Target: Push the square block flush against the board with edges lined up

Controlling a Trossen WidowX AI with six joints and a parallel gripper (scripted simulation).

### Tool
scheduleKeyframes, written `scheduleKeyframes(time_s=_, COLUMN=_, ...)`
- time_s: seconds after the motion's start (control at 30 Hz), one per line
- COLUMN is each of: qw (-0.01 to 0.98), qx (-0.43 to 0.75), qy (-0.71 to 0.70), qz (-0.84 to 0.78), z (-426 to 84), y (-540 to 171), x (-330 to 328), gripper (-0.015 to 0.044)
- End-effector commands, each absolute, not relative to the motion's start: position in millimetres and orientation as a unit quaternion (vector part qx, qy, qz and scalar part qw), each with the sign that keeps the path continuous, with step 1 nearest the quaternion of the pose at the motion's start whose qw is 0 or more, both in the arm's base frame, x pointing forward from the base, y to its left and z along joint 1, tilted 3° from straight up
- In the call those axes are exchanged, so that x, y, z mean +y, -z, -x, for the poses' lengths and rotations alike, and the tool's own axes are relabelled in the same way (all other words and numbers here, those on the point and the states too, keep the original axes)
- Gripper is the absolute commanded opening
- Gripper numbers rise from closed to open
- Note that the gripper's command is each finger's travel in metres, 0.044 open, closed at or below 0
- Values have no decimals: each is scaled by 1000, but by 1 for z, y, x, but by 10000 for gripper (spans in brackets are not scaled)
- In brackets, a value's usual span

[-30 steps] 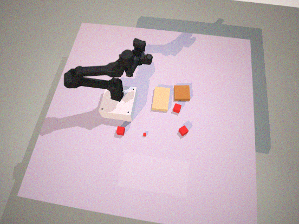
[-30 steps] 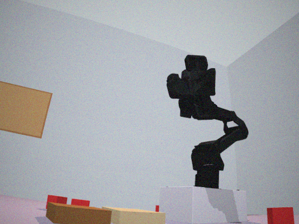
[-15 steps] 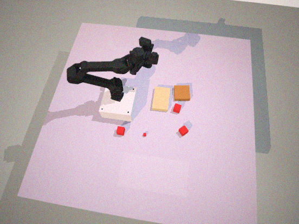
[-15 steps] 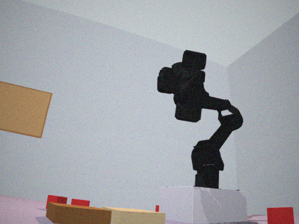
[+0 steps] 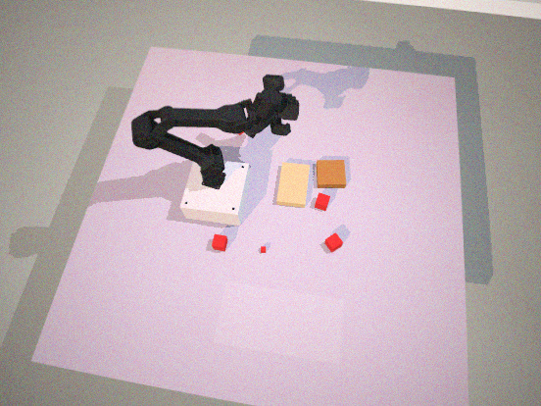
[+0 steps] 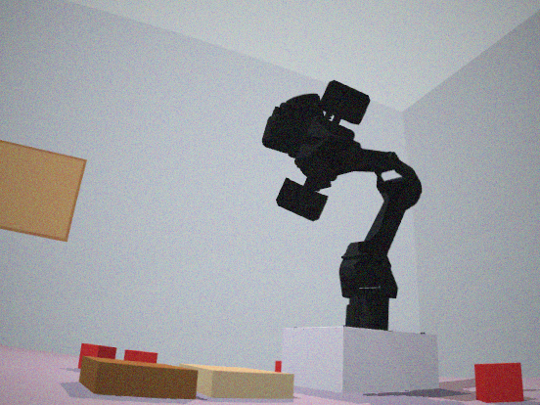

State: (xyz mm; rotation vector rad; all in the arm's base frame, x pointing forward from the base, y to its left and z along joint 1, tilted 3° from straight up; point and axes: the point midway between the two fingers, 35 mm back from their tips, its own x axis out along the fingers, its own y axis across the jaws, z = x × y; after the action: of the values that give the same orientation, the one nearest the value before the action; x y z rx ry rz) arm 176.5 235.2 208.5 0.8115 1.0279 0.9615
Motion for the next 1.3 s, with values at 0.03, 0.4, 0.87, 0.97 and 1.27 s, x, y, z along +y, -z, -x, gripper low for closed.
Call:
scheduleKeyframes(time_s=0.03, qw=713, qx=456, qy=-428, qz=-319, z=-185, y=-199, x=239, gripper=0)
scheduleKeyframes(time_s=0.4, qw=759, qx=453, qy=-427, qz=-188, z=-203, y=-168, x=244, gripper=0)
scheduleKeyframes(time_s=0.87, qw=773, qx=458, qy=-439, qz=1, z=-218, y=-125, x=245, gripper=0)
scheduleKeyframes(time_s=0.97, qw=767, qx=462, qy=-443, qz=42, z=-220, y=-115, x=245, gripper=0)
scheduleKeyframes(time_s=1.27, qw=735, qx=467, qy=-461, qz=169, z=-224, y=-86, x=242, gripper=0)
